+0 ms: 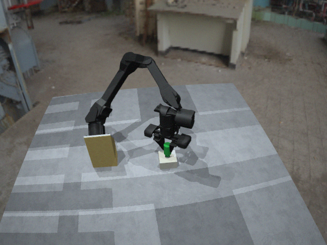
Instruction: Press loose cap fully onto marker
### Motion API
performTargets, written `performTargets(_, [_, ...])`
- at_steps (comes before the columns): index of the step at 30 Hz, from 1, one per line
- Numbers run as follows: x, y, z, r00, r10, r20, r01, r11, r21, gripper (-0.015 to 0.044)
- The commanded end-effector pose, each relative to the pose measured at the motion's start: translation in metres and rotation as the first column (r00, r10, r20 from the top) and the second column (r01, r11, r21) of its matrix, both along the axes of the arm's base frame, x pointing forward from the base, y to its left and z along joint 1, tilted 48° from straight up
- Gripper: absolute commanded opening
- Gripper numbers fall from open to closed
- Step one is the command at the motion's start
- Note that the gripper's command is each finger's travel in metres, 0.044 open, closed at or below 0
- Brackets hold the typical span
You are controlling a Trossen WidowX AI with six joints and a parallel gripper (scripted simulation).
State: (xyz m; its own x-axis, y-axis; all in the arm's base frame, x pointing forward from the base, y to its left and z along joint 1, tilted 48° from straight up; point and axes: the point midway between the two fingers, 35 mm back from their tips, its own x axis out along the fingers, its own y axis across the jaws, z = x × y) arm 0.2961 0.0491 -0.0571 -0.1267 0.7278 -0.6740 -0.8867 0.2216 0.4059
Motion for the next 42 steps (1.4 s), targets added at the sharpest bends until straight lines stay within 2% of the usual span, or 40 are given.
performTargets(1, [0.000, 0.000, 0.000, 1.000, 0.000, 0.000, 0.000, 1.000, 0.000, 0.0236])
performTargets(9, [0.000, 0.000, 0.000, 1.000, 0.000, 0.000, 0.000, 1.000, 0.000, 0.0440])
performTargets(13, [0.004, -0.012, 0.009, 1.000, -0.009, -0.002, 0.009, 1.000, -0.004, 0.0440])
performTargets(18, [0.010, -0.052, 0.046, 1.000, -0.003, -0.001, 0.003, 1.000, -0.004, 0.0440])
performTargets(23, [0.010, -0.055, 0.050, 1.000, 0.000, 0.000, 0.000, 1.000, -0.003, 0.0440])
performTargets(25, [0.010, -0.055, 0.050, 0.998, -0.039, -0.042, 0.039, 0.999, -0.011, 0.0387])
performTargets(28, [0.009, -0.053, 0.048, 0.952, -0.213, -0.220, 0.203, 0.977, -0.064, 0.0309])
performTargets(31, [0.009, -0.052, 0.047, 0.834, -0.391, -0.390, 0.359, 0.920, -0.154, 0.0230])
performTargets(34, [0.009, -0.050, 0.045, 0.654, -0.545, -0.524, 0.481, 0.835, -0.268, 0.0151])
performTargets(36, [0.008, -0.049, 0.044, 0.564, -0.600, -0.567, 0.519, 0.792, -0.321, 0.0099])
performTargets(40, [0.008, -0.049, 0.044, 0.552, -0.607, -0.572, 0.524, 0.786, -0.328, 0.0000])
performTargets(42, [0.008, -0.049, 0.044, 0.552, -0.607, -0.572, 0.524, 0.786, -0.328, 0.0000])
